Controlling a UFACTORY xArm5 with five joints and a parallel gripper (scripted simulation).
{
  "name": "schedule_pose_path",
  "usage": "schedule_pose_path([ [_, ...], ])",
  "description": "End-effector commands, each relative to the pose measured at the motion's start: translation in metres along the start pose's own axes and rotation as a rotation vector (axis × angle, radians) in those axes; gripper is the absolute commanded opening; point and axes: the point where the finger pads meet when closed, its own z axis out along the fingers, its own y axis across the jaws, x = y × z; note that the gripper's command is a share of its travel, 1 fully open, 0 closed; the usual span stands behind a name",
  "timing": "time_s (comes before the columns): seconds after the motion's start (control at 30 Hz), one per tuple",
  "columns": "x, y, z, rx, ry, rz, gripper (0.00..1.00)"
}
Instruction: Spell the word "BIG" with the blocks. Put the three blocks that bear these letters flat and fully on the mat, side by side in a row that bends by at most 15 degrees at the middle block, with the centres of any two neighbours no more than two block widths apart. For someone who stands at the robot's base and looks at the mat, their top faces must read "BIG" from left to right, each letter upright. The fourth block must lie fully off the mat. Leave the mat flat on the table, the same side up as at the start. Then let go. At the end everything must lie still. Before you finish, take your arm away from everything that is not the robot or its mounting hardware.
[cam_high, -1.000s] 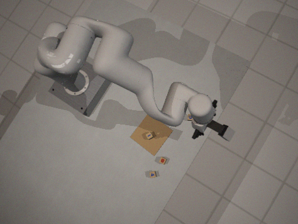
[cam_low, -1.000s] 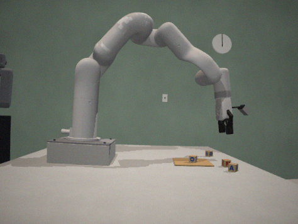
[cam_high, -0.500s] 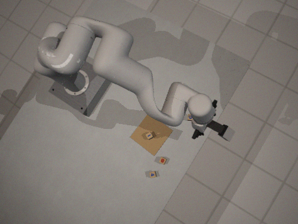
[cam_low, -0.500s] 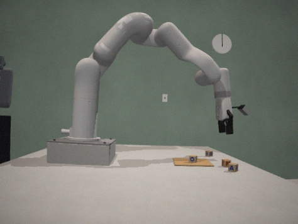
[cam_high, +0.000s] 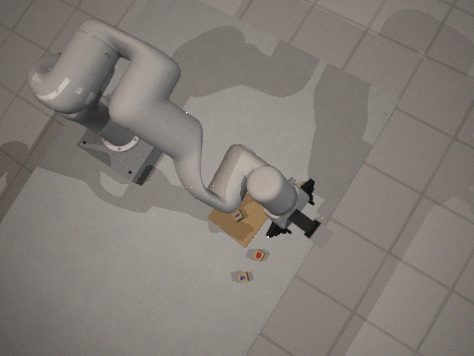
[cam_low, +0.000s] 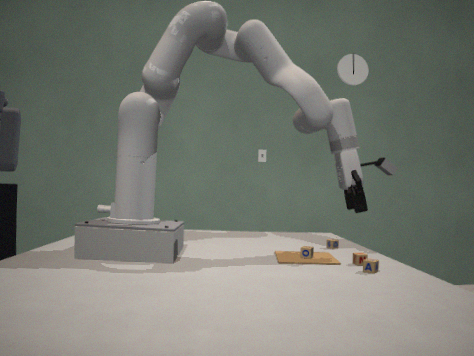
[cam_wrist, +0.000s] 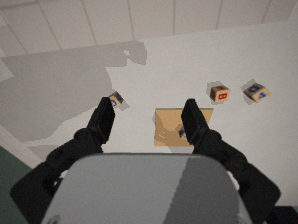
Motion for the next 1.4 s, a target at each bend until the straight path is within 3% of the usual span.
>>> schedule_pose_path([
  [0.0,-0.015,0.032,-0.012,0.004,0.085,0.046,1.0],
  [0.13,-0.026,0.048,-0.018,0.002,0.114,0.072,1.0],
  [0.23,-0.049,0.076,-0.028,-0.004,0.169,0.117,1.0],
  [0.3,-0.049,0.076,-0.028,-0.004,0.169,0.117,1.0],
  [0.43,-0.078,0.104,-0.039,-0.013,0.228,0.165,1.0],
  [0.63,-0.092,0.114,-0.044,-0.017,0.253,0.185,1.0],
  [1.37,-0.093,0.115,-0.045,-0.018,0.255,0.187,1.0],
])
